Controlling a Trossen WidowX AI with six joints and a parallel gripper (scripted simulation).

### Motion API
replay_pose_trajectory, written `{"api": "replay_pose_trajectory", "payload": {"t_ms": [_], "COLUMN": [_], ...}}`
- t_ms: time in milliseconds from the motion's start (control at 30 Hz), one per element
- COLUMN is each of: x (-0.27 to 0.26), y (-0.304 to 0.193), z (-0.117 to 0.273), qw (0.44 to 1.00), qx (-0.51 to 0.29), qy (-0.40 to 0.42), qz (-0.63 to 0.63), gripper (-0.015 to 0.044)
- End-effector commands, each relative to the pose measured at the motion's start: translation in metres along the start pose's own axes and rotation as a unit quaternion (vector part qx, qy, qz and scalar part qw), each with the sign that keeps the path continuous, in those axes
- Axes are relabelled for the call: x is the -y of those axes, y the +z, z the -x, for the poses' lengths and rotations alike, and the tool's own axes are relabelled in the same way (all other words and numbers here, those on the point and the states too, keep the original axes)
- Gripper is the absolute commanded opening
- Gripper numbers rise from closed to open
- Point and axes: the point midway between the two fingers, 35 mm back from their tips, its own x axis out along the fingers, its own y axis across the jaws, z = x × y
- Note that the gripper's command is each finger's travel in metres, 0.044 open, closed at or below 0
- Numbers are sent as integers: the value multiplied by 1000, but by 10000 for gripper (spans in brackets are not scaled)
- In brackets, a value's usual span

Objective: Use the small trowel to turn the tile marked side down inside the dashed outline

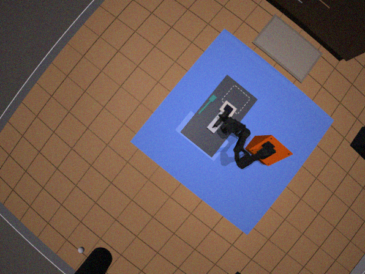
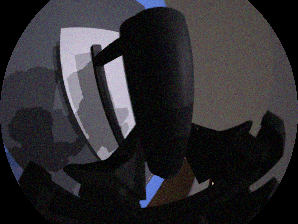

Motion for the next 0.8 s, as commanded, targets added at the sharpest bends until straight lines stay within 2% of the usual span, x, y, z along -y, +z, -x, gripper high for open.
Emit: {"api": "replay_pose_trajectory", "payload": {"t_ms": [0, 767], "x": [12, 38], "y": [-7, -66], "z": [9, 31], "qw": [1000, 1000], "qx": [-6, -6], "qy": [-8, -9], "qz": [4, 6], "gripper": [0, 0]}}
